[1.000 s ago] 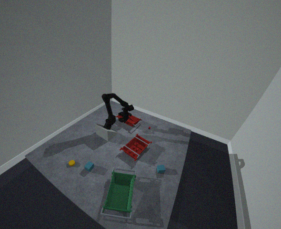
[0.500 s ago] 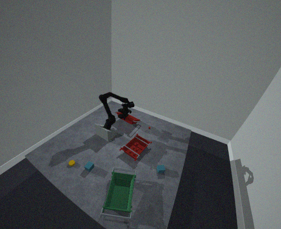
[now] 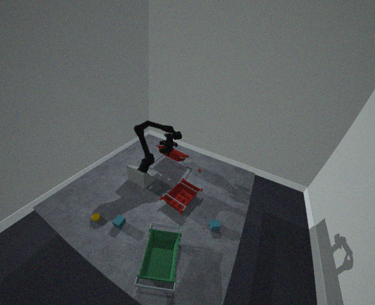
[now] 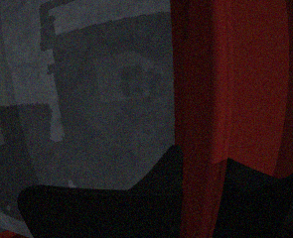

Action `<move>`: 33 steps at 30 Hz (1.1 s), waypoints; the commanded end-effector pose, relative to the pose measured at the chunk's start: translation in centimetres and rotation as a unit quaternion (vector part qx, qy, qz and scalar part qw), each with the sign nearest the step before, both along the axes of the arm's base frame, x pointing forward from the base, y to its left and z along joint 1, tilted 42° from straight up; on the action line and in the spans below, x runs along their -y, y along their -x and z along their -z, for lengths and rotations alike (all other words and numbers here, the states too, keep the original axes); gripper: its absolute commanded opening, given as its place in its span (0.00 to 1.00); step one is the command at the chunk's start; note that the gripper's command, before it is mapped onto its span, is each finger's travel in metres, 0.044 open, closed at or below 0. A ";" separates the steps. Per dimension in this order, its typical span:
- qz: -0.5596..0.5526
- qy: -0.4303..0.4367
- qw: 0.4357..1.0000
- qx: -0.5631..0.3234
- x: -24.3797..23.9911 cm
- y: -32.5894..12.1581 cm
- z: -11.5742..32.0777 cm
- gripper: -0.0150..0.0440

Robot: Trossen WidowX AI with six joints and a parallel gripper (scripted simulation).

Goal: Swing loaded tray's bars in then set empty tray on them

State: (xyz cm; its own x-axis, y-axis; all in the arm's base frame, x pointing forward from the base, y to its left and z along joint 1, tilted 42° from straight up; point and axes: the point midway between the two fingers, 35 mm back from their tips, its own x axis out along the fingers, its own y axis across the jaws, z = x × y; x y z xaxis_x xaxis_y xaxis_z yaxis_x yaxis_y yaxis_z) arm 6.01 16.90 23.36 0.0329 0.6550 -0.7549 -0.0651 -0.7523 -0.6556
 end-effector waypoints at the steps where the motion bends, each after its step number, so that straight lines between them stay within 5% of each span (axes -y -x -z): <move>1: -0.003 -0.012 1.000 0.008 0.2 -0.1 -2.3 0.25; 16: -0.003 -0.013 1.000 0.008 1.4 -0.3 -7.8 0.25; 33: -0.002 -0.013 1.000 0.008 1.4 -0.3 -8.0 0.25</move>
